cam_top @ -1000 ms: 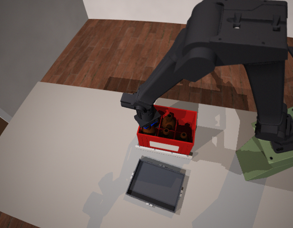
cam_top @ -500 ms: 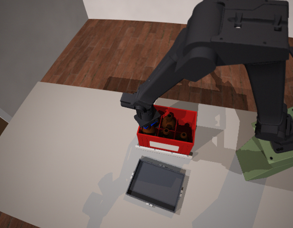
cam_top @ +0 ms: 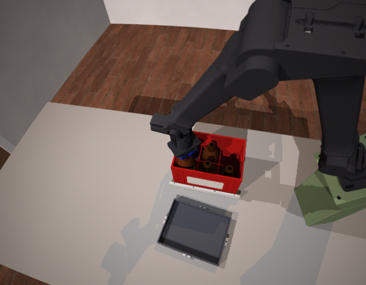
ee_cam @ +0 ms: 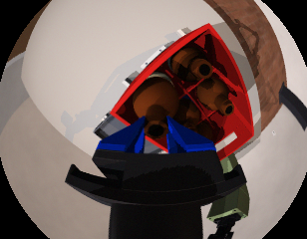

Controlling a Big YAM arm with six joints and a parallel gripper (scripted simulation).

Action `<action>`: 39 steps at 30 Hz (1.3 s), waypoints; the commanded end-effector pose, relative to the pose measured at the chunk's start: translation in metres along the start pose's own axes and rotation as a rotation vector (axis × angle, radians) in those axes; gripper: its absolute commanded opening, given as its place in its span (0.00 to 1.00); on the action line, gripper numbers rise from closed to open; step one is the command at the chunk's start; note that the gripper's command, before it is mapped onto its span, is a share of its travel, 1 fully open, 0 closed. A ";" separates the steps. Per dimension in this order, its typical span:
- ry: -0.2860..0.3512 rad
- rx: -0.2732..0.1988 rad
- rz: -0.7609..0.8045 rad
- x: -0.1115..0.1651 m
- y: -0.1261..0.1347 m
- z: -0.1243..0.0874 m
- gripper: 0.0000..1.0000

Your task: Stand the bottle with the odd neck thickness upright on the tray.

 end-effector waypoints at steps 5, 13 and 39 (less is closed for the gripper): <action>-0.011 -0.006 -0.006 -0.003 -0.002 -0.017 0.00; -0.009 -0.006 -0.009 -0.002 -0.002 -0.027 0.00; -0.010 -0.008 -0.011 -0.001 -0.003 -0.040 0.00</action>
Point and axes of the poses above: the point where the finger pads meet when closed, its own z axis out along the fingers, its own y axis across the jaws, x = y × z, the point moved 5 cm from there along -z, back along the fingers, and after that the axes turned 13 degrees about z, right-handed, at the moved point
